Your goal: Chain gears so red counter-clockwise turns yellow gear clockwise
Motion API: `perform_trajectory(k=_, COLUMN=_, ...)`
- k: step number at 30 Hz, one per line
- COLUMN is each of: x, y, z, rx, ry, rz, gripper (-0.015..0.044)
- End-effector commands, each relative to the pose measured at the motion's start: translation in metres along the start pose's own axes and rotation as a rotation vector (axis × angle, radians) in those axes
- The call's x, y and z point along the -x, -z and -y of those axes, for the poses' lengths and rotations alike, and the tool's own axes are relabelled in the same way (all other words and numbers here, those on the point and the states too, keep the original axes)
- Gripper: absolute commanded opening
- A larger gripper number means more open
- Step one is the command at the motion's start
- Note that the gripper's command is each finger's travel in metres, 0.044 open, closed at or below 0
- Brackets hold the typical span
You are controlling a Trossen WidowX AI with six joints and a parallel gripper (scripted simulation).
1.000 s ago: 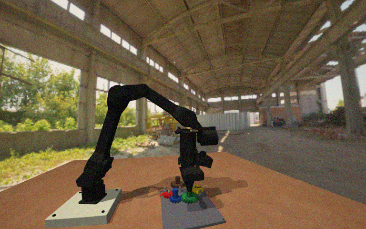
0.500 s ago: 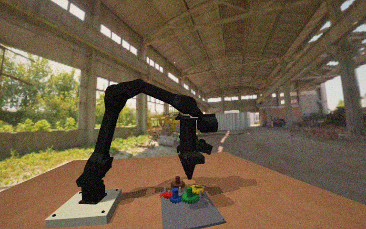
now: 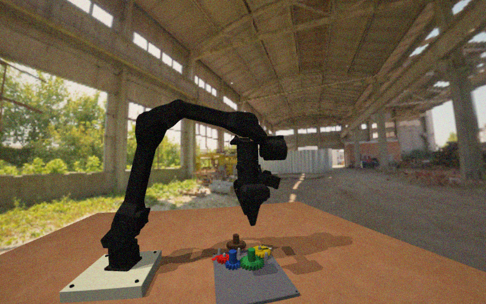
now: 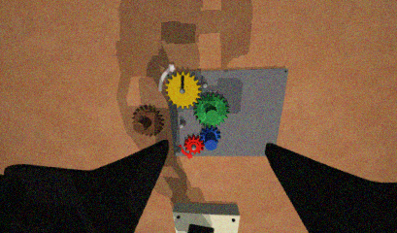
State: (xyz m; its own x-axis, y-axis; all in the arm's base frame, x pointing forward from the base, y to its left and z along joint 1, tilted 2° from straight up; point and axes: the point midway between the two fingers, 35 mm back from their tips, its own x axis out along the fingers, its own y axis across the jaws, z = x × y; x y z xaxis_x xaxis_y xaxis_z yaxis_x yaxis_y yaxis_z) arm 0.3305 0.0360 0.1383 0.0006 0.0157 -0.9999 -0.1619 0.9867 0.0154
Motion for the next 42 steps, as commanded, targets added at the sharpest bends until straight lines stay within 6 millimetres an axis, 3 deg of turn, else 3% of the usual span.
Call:
perform_trajectory(k=1, x=0.001, y=0.000, z=0.000, rx=0.001, ry=0.000, rz=0.000, gripper=0.0440)
perform_trajectory(k=36, x=0.001, y=0.000, z=0.000, rx=0.001, ry=0.000, rz=0.000, gripper=0.0440)
perform_trajectory(k=38, x=0.002, y=0.001, z=-0.011, rx=0.006, ry=0.000, rz=-0.001, gripper=0.0440)
perform_trajectory(k=42, x=0.008, y=0.011, z=-0.072, rx=0.034, ry=-0.001, rz=-0.005, gripper=0.0440)
